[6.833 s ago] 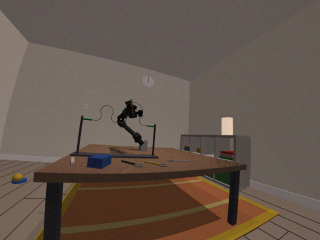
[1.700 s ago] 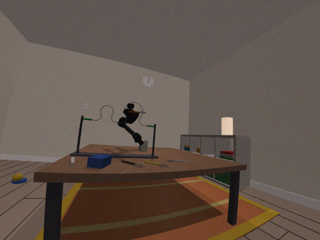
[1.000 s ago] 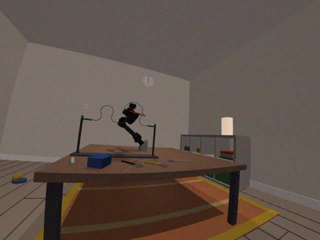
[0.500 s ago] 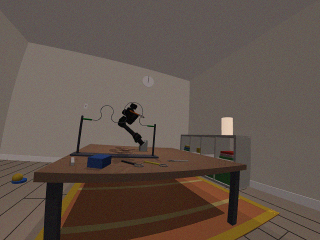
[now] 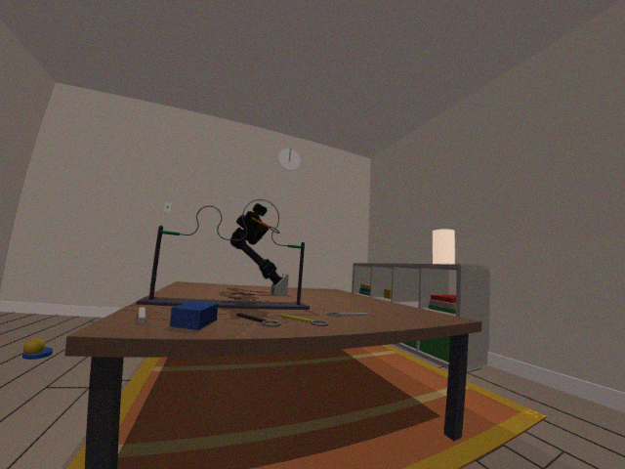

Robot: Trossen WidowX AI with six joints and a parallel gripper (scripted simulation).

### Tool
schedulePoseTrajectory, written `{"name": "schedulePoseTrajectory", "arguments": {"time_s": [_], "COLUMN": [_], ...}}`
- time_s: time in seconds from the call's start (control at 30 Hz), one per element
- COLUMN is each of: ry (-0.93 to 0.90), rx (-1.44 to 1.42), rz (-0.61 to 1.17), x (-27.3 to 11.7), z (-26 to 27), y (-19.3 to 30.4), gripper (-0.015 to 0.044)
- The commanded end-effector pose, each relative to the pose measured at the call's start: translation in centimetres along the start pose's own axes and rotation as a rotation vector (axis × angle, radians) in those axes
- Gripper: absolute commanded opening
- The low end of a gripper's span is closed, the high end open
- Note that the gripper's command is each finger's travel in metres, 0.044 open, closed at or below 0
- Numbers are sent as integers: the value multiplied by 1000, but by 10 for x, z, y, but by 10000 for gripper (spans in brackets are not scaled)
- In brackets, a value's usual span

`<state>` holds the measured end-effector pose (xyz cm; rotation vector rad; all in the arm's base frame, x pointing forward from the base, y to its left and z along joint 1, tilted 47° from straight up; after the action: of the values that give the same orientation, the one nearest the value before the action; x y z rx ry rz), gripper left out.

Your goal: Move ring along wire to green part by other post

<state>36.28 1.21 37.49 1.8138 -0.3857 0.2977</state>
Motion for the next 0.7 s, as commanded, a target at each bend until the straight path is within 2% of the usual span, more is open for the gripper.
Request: {"name": "schedulePoseTrajectory", "arguments": {"time_s": [0.0,0.67], "ry": [-6,-142], "rx": [24,295], "rz": [0,129], "x": [-2,-23], "z": [7,54], "y": [-1,-10], "gripper": [-150,-150]}}
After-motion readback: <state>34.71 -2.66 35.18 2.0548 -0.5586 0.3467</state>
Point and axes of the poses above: the point midway between the two fingers, 35 mm back from their tips, its own x axis out along the fingers, its own z axis across the jaws, y = z × x, the point moved 3 cm from there along -x, back along the fingers, and after that the axes turned 2 degrees about x, right-handed, at the moved point
